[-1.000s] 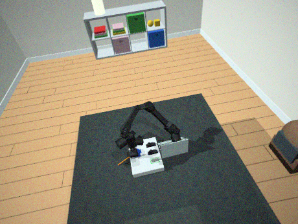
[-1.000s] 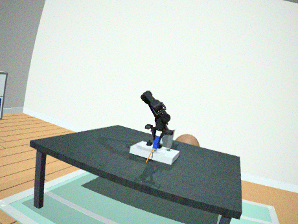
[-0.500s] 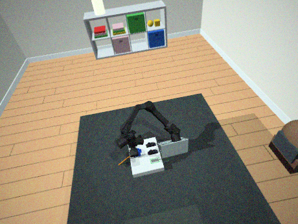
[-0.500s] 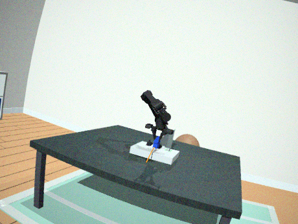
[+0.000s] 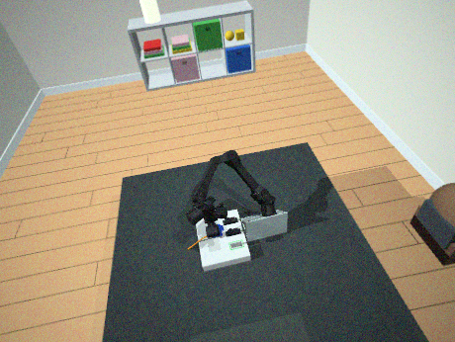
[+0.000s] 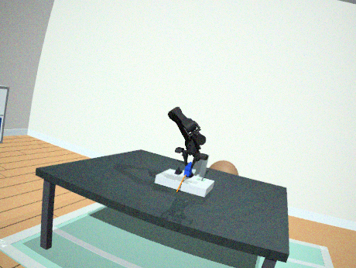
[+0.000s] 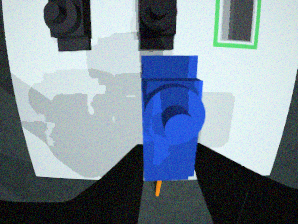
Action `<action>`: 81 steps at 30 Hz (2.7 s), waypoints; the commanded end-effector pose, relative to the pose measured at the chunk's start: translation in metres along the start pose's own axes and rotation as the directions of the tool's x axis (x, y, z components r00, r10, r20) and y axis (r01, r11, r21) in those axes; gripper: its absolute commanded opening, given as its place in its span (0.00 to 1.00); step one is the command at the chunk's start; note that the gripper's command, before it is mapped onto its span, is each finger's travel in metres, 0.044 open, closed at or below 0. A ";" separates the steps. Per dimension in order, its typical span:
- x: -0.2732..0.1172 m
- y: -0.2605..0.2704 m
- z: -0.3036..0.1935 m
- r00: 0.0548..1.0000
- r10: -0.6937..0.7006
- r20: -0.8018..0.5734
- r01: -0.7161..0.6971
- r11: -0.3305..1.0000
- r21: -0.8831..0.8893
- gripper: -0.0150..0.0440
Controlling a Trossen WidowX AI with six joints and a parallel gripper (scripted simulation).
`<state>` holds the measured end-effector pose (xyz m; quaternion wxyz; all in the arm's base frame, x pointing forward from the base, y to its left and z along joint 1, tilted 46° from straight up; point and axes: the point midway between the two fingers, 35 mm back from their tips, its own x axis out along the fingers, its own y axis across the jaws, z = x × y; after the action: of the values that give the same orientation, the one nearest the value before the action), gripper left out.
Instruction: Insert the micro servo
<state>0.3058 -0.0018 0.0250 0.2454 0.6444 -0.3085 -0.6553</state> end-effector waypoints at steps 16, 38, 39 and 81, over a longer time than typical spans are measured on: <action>-0.005 -0.067 0.007 1.000 -0.015 -0.011 0.015 1.000 0.012 0.25; -0.005 -0.071 0.007 1.000 -0.016 -0.011 0.019 0.854 0.520 0.25; -0.005 -0.071 0.007 1.000 -0.016 -0.011 0.019 0.836 0.549 0.25; -0.005 -0.071 0.007 1.000 -0.016 -0.011 0.003 -0.444 0.896 0.25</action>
<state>0.3052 0.0499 -0.0220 -0.3924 0.5734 -0.7079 -0.1269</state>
